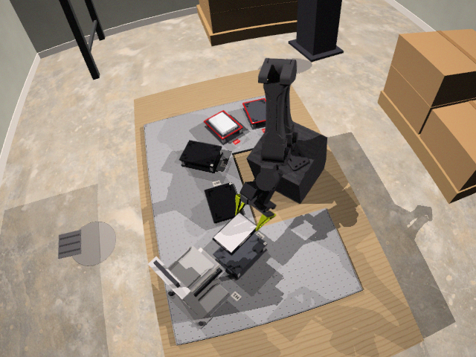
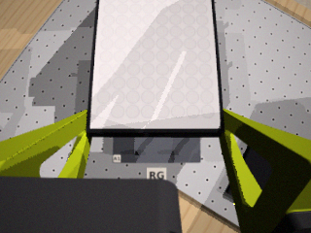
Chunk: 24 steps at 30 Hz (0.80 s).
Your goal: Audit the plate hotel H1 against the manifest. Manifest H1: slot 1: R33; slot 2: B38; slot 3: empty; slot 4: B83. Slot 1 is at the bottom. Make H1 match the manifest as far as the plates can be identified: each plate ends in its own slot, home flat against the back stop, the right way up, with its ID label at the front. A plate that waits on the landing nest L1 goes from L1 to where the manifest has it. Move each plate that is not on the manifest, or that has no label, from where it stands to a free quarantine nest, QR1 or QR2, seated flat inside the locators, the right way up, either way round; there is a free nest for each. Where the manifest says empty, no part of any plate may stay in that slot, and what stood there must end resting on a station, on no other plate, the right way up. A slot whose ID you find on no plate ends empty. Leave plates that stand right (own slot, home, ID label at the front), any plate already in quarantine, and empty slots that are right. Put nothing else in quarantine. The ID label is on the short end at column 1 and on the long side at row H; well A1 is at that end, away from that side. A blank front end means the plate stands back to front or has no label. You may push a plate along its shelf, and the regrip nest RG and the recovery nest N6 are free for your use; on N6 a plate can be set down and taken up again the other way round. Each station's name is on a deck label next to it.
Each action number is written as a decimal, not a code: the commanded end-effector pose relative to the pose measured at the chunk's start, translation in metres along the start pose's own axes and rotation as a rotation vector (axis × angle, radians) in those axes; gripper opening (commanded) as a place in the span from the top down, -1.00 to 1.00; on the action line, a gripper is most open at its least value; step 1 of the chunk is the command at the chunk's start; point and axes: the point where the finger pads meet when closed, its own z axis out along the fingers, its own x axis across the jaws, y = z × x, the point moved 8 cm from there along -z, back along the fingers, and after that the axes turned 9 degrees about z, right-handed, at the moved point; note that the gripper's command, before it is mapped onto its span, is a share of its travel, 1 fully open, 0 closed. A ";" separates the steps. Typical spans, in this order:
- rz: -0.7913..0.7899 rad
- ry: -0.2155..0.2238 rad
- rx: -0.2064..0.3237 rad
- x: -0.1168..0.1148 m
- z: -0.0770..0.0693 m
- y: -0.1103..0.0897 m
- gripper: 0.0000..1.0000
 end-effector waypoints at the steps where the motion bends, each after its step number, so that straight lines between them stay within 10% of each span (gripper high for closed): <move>1: -0.002 -0.018 0.008 -0.007 0.004 -0.008 -0.72; 24: -0.002 -0.017 0.008 -0.008 0.011 -0.015 -0.72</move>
